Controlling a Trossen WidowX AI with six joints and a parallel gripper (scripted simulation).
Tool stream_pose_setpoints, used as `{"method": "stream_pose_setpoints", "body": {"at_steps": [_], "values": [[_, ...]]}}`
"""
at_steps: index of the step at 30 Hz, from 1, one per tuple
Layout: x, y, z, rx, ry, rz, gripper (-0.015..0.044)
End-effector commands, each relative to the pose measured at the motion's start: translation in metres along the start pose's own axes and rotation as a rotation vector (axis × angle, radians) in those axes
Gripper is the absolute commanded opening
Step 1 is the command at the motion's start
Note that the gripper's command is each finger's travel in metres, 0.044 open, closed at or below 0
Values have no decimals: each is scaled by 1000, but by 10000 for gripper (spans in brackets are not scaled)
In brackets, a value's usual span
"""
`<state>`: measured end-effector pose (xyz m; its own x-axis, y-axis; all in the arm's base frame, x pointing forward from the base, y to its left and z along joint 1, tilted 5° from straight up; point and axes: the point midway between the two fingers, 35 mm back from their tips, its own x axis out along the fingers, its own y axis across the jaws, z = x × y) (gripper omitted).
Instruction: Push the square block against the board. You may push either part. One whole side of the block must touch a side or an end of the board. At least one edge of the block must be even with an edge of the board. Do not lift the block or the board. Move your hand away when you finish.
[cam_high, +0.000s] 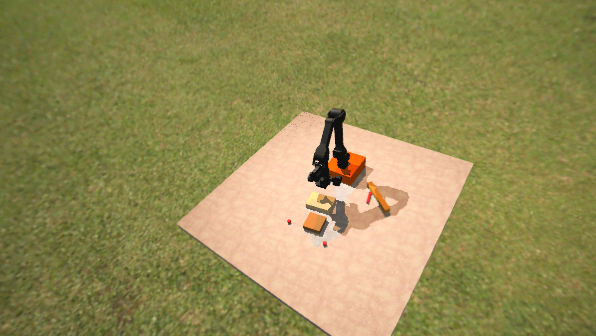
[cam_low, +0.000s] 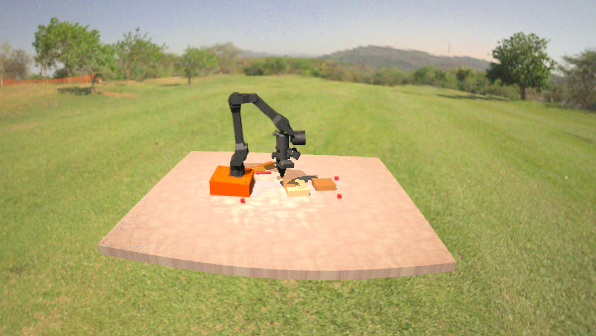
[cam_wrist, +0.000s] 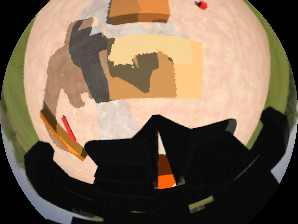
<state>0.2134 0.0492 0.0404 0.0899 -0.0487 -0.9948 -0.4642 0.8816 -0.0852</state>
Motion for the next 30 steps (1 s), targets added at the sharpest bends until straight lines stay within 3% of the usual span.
{"method": "stream_pose_setpoints", "body": {"at_steps": [1,7,13,30], "values": [[3,-3,-11,110,12,6,0],[5,-5,-13,133,12,6,0],[58,-5,-14,133,13,6,0],[57,-7,0,133,12,5,0]]}}
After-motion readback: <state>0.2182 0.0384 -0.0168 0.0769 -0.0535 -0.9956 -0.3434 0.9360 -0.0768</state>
